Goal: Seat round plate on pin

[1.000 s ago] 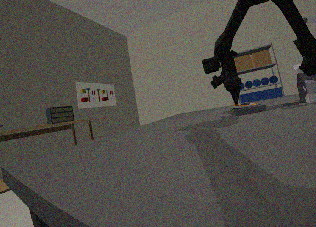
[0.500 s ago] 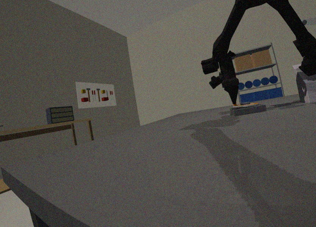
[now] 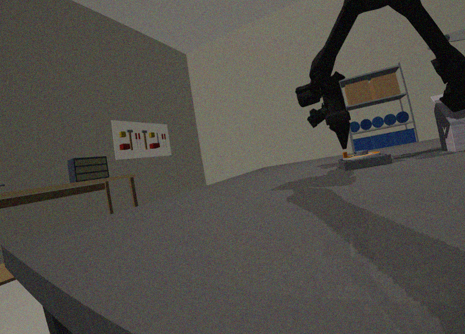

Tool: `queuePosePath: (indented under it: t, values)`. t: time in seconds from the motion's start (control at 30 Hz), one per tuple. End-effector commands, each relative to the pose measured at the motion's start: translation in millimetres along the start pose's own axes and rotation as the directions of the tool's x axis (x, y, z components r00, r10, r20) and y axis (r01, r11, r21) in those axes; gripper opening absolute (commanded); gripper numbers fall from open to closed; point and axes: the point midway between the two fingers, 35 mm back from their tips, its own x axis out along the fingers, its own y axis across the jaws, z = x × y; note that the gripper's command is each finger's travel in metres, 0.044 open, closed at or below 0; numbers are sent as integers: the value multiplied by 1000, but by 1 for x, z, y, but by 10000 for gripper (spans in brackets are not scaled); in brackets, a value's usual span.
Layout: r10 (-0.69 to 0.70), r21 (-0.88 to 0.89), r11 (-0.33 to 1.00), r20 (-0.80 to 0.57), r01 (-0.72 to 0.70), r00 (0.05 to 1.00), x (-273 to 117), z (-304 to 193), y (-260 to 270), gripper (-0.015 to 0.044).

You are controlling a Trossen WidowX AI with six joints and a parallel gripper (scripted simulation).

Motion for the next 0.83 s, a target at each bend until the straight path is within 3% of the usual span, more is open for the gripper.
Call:
queuePosePath:
  t: [0.0,0.13,0.8]
  values:
    - [-7,-10,1000,18,7,1000,-22,2,0,0]
    - [-6,-9,1000,18,6,1000,-36,-2,-1,0]
    - [-1,1,1000,12,1,1000,-26,-2,-2,0]
